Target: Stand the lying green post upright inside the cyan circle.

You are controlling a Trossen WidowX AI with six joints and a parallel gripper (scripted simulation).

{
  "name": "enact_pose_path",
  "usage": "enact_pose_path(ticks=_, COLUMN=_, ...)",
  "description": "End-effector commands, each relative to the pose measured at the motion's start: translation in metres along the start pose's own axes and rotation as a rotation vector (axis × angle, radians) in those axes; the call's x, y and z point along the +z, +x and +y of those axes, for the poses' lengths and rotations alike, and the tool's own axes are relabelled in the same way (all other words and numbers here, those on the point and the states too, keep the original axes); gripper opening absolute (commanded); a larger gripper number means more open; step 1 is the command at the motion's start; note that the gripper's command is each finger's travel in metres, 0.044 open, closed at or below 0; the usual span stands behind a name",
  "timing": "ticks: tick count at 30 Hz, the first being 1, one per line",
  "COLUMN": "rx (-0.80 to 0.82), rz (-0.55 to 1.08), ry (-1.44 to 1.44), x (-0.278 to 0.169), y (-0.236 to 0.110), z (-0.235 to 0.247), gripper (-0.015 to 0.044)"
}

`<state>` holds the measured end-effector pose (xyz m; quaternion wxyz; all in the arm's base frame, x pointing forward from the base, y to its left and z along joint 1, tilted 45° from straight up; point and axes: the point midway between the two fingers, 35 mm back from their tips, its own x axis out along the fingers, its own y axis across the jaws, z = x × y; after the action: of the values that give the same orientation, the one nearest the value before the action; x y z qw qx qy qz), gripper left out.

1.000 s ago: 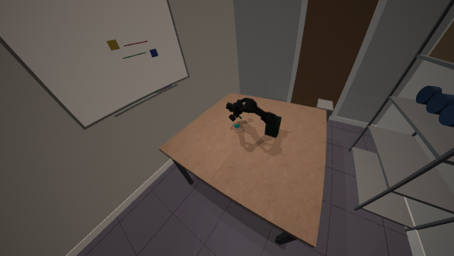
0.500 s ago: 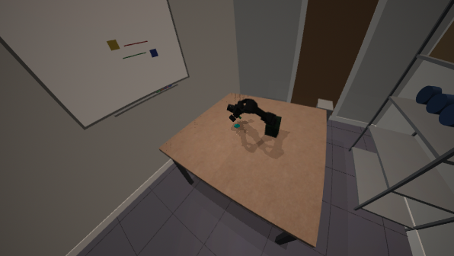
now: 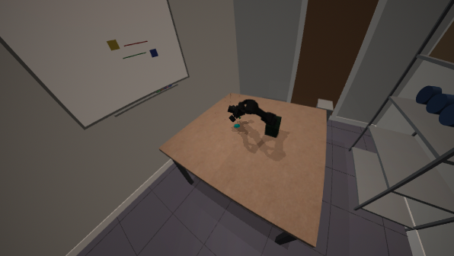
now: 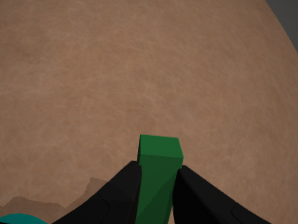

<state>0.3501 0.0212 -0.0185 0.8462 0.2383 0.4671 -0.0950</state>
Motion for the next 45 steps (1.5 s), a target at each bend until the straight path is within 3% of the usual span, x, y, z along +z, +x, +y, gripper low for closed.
enact_pose_path(ticks=1, rx=0.002, rz=-0.037, ry=0.011, x=0.001, y=-0.002, z=0.001, gripper=0.0023)
enact_pose_path(ticks=45, rx=0.053, rz=-0.327, ry=0.117, x=0.003, y=-0.026, z=0.008, gripper=0.0023)
